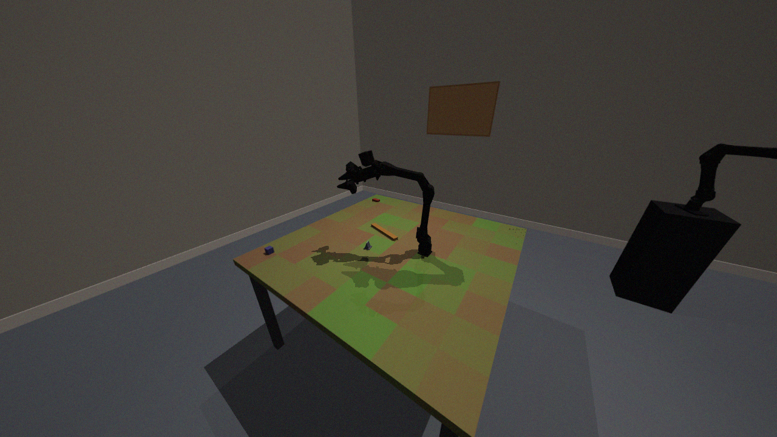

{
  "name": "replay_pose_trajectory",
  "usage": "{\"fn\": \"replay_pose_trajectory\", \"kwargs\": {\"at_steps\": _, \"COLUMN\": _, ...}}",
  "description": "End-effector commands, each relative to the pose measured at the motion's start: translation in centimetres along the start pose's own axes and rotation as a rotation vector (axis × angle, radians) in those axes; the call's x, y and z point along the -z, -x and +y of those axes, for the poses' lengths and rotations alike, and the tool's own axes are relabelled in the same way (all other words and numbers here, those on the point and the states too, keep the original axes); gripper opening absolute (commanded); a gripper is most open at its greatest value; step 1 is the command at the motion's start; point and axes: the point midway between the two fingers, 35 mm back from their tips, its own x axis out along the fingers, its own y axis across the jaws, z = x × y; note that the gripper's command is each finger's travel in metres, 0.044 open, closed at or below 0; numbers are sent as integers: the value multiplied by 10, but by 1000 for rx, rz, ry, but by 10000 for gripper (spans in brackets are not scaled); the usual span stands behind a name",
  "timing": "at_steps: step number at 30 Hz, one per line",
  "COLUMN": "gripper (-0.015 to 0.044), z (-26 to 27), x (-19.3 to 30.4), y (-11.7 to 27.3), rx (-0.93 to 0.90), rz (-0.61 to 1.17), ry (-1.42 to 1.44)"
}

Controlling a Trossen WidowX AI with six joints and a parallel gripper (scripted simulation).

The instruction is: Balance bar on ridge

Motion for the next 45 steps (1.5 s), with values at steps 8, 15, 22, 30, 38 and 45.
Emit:
{"fn": "replay_pose_trajectory", "kwargs": {"at_steps": 8, "gripper": 315, "z": -37, "x": 100, "y": -22, "rx": 70, "rz": 309, "ry": -229}}
{"fn": "replay_pose_trajectory", "kwargs": {"at_steps": 15, "gripper": 315, "z": -58, "x": 171, "y": -23, "rx": 118, "rz": 529, "ry": -386}}
{"fn": "replay_pose_trajectory", "kwargs": {"at_steps": 22, "gripper": 315, "z": -73, "x": 240, "y": -12, "rx": 173, "rz": 743, "ry": -554}}
{"fn": "replay_pose_trajectory", "kwargs": {"at_steps": 30, "gripper": 315, "z": -83, "x": 311, "y": 15, "rx": 241, "rz": 982, "ry": -757}}
{"fn": "replay_pose_trajectory", "kwargs": {"at_steps": 38, "gripper": 315, "z": -84, "x": 371, "y": 53, "rx": 309, "rz": 1214, "ry": -969}}
{"fn": "replay_pose_trajectory", "kwargs": {"at_steps": 45, "gripper": 315, "z": -82, "x": 387, "y": 66, "rx": 330, "rz": 1285, "ry": -1036}}
